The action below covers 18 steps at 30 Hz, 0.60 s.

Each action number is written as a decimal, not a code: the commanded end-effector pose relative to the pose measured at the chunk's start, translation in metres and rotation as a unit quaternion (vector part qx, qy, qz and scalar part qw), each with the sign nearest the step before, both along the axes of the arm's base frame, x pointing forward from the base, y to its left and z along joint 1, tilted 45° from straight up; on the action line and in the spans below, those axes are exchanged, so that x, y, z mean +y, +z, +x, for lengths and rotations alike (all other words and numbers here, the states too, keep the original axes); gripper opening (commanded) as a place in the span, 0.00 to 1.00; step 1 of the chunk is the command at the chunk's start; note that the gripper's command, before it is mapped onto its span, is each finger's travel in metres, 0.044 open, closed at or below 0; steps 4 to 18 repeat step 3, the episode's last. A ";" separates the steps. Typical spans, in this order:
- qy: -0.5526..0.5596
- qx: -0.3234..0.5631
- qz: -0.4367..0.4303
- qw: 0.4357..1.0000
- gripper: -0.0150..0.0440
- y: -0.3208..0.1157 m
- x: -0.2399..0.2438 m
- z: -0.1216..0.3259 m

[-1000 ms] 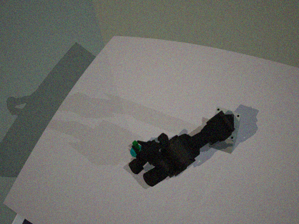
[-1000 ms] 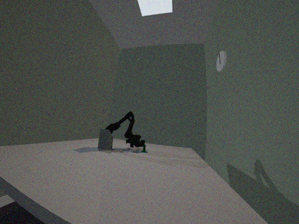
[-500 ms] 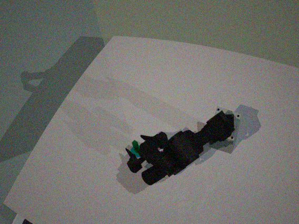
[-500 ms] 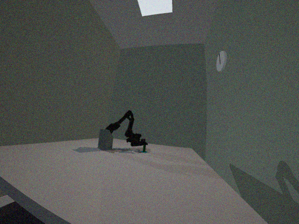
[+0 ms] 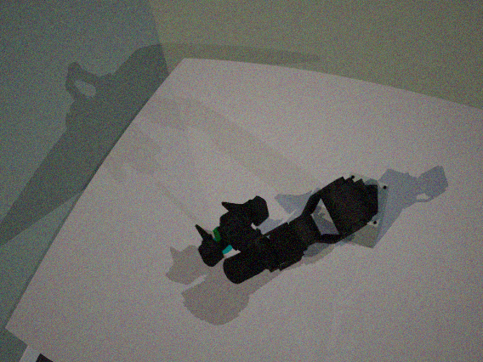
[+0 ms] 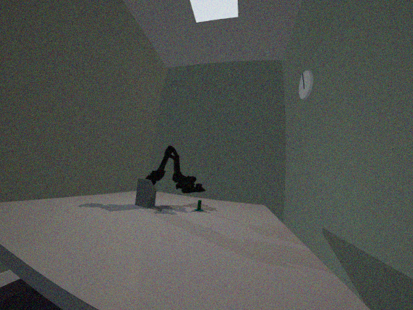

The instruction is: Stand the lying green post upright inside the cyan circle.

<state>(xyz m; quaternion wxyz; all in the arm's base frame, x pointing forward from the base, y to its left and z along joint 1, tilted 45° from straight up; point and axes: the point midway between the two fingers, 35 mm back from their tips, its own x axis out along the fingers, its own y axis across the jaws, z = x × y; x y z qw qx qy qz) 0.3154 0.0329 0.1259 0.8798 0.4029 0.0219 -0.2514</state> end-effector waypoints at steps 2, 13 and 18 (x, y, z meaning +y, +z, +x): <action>0.003 0.004 -0.005 1.000 0.93 0.007 -0.012 -0.008; 0.003 0.004 -0.005 1.000 0.93 0.007 -0.012 -0.008; 0.003 0.004 -0.005 1.000 0.93 0.007 -0.012 -0.008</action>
